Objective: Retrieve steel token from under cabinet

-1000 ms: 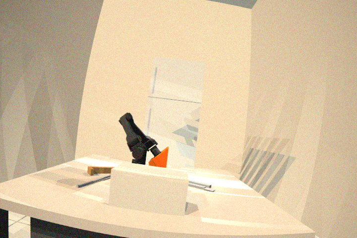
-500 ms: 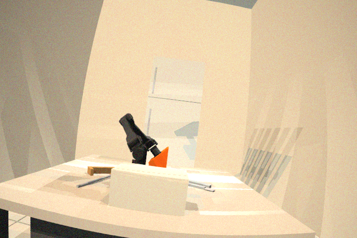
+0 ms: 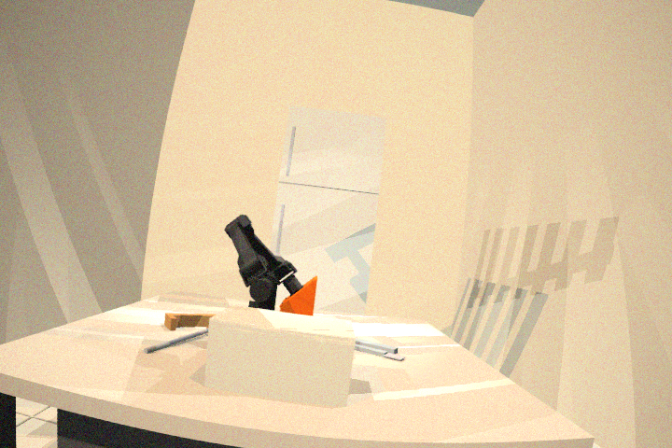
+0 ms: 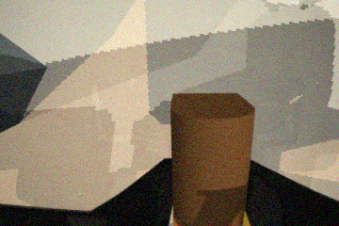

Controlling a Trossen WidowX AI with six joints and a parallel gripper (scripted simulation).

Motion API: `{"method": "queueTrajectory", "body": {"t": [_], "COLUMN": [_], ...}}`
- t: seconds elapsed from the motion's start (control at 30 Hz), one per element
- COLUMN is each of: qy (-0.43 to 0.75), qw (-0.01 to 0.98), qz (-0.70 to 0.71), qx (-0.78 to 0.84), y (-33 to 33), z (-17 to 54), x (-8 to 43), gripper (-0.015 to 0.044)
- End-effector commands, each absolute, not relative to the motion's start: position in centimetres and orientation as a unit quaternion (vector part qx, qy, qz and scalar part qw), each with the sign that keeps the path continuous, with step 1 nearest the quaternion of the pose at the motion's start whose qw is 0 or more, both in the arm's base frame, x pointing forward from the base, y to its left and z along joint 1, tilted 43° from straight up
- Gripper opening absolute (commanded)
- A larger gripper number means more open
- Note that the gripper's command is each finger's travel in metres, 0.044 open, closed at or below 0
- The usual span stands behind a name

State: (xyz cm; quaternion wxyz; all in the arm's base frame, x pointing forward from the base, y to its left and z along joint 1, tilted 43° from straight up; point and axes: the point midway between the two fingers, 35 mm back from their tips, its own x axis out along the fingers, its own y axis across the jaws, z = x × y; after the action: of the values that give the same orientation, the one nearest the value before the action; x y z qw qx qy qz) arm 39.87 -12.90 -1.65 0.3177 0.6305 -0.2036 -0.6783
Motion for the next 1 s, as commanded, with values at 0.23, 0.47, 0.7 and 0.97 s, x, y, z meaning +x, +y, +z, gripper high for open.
{"method": "queueTrajectory", "body": {"t": [0.23, 0.47, 0.7, 0.97], "qy": [-0.205, -0.205, -0.205, -0.205], "qw": [0.317, 0.317, 0.316, 0.316], "qz": [-0.677, -0.677, -0.677, -0.677], "qx": [0.631, 0.631, 0.632, 0.632], "y": [-12.8, -12.3, -11.7, -11.6], "z": [-1.8, -2.3, -3.0, -3.1], "x": [40.9, 41.0, 40.8, 40.8], "gripper": [0.0, 0.0, 0.0, 0.0]}}
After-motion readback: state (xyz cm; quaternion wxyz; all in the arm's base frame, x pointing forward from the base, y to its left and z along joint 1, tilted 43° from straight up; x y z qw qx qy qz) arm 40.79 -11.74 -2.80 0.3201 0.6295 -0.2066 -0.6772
